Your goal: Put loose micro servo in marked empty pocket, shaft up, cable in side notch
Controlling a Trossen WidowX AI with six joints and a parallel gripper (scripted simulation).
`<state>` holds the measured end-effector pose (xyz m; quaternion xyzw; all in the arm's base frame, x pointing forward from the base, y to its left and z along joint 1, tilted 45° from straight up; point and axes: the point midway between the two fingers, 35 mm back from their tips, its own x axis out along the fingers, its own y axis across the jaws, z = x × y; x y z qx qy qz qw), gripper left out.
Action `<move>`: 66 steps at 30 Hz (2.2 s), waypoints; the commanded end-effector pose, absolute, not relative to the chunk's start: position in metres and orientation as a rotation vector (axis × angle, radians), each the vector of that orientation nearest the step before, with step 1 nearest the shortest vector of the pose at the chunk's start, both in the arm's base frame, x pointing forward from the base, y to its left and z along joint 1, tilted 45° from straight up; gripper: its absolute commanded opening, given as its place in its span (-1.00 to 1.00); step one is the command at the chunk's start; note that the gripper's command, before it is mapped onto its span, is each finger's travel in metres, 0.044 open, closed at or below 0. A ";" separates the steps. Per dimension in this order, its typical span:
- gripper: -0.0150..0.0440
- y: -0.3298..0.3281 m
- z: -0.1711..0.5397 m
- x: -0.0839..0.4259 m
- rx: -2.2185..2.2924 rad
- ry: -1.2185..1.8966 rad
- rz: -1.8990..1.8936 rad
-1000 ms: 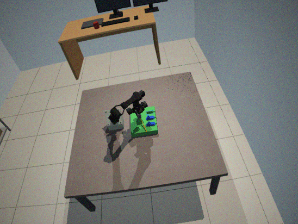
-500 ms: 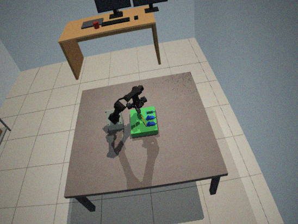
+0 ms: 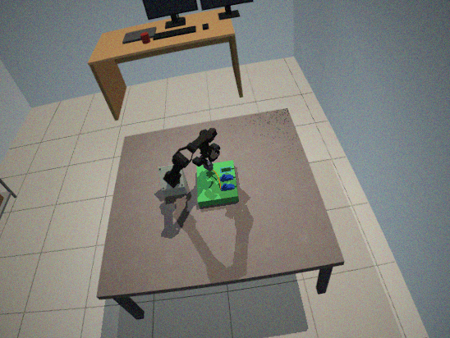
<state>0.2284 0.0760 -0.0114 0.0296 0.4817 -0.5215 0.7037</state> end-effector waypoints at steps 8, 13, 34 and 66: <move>-0.49 0.078 -0.012 0.229 -0.211 1.267 -0.947; -0.49 0.078 -0.012 0.229 -0.345 1.350 -0.838; -0.49 0.077 -0.011 0.251 -0.572 1.473 -0.640; -0.49 0.068 -0.013 0.339 -0.574 1.470 -0.639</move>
